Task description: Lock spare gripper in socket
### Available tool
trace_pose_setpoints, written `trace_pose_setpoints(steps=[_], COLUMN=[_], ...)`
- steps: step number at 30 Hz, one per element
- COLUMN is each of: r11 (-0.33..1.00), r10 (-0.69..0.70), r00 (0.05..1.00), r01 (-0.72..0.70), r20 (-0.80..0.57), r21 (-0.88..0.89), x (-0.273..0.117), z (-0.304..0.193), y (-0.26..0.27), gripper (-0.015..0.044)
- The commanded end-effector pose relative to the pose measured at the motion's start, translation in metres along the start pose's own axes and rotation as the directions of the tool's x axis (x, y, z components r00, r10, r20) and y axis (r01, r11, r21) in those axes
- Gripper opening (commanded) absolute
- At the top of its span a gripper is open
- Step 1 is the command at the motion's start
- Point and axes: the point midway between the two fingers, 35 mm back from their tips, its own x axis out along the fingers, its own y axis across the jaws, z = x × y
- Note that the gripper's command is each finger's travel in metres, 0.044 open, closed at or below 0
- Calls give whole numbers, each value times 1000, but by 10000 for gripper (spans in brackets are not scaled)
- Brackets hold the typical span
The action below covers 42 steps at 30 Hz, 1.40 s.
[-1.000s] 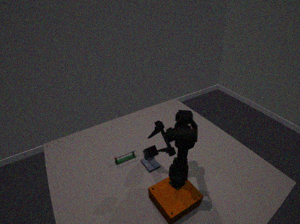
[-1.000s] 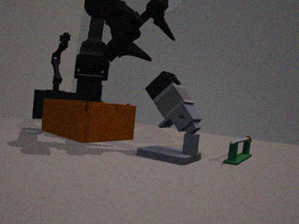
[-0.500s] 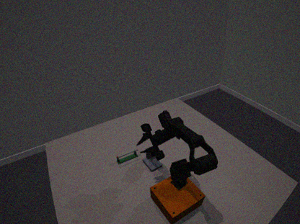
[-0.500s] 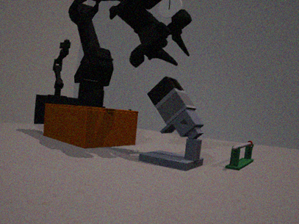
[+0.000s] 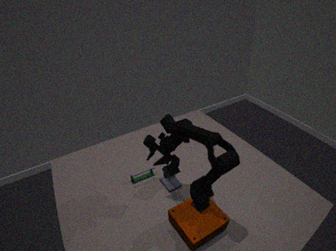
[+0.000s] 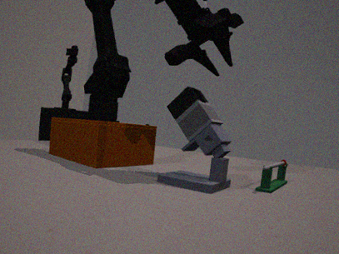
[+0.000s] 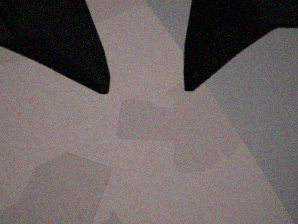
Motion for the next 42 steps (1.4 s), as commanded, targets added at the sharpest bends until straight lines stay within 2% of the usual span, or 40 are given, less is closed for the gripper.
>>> trace_pose_setpoints(steps=[1, 5, 9, 11, 14, 19, 22, 36, 42], r11=[932, 692, 313, 97, -212, -474, -534, -535, -535], r10=[-161, -338, -500, -572, -665, -744, -765, -764, -764], r00=[987, 939, 859, 807, 716, 603, 561, 562, 562], r01=[161, 292, 304, 249, 90, -173, -278, -278, -278], r20=[26, 62, 116, 151, 211, 288, 317, 317, 317], r21=[-325, -660, -900, -964, -973, -864, -798, -798, -798], x=[11, 28, 50, 62, 81, 104, 112, 114, 134], z=[23, 47, 70, 80, 94, 107, 111, 112, 118], y=[12, 24, 30, 31, 32, 33, 33, 36, 21], gripper=[180, 180, 180, 180, 180, 180, 180, 180, 180])
